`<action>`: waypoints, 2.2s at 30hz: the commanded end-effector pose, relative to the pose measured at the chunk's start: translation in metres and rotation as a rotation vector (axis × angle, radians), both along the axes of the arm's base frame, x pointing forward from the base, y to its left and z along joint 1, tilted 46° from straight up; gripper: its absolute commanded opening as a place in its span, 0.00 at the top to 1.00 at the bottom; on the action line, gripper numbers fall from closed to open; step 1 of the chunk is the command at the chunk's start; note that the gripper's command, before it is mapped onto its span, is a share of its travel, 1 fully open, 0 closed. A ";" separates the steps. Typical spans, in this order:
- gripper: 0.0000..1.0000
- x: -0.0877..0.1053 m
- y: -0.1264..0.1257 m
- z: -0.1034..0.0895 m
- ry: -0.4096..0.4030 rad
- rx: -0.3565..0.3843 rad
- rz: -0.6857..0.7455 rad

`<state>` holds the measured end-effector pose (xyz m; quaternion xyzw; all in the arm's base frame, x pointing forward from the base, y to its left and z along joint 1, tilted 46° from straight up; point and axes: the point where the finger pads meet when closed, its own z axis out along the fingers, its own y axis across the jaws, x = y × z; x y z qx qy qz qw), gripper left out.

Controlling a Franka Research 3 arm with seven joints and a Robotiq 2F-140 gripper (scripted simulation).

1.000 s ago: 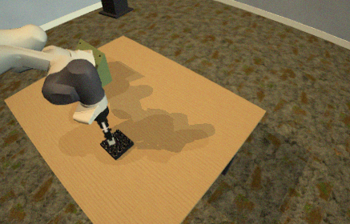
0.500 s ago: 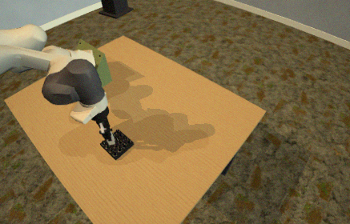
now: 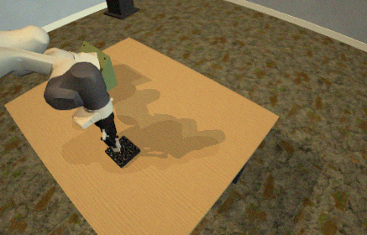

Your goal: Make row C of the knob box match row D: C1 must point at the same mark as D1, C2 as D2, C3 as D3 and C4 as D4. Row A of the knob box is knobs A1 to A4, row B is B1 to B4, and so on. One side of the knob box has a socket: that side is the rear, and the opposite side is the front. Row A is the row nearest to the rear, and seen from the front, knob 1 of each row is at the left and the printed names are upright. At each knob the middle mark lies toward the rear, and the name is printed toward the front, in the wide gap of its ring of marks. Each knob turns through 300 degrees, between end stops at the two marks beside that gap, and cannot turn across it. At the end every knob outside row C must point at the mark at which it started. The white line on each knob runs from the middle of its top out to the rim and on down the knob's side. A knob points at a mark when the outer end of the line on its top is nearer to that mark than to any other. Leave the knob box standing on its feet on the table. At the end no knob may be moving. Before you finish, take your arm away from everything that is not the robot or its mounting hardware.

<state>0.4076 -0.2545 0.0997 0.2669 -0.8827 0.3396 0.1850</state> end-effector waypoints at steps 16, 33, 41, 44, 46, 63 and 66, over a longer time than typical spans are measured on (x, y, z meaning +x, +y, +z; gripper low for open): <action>0.95 0.000 0.000 -0.001 -0.257 -0.055 -0.255; 0.95 0.000 0.000 -0.001 -0.422 -0.089 -0.420; 0.95 0.000 0.000 -0.001 -0.500 -0.106 -0.498; 0.95 0.000 0.000 -0.001 -0.516 -0.109 -0.515; 0.95 0.000 0.000 -0.001 -0.523 -0.110 -0.522; 0.95 0.000 0.000 -0.001 -0.578 -0.122 -0.577; 0.95 0.000 0.000 -0.001 -0.580 -0.122 -0.579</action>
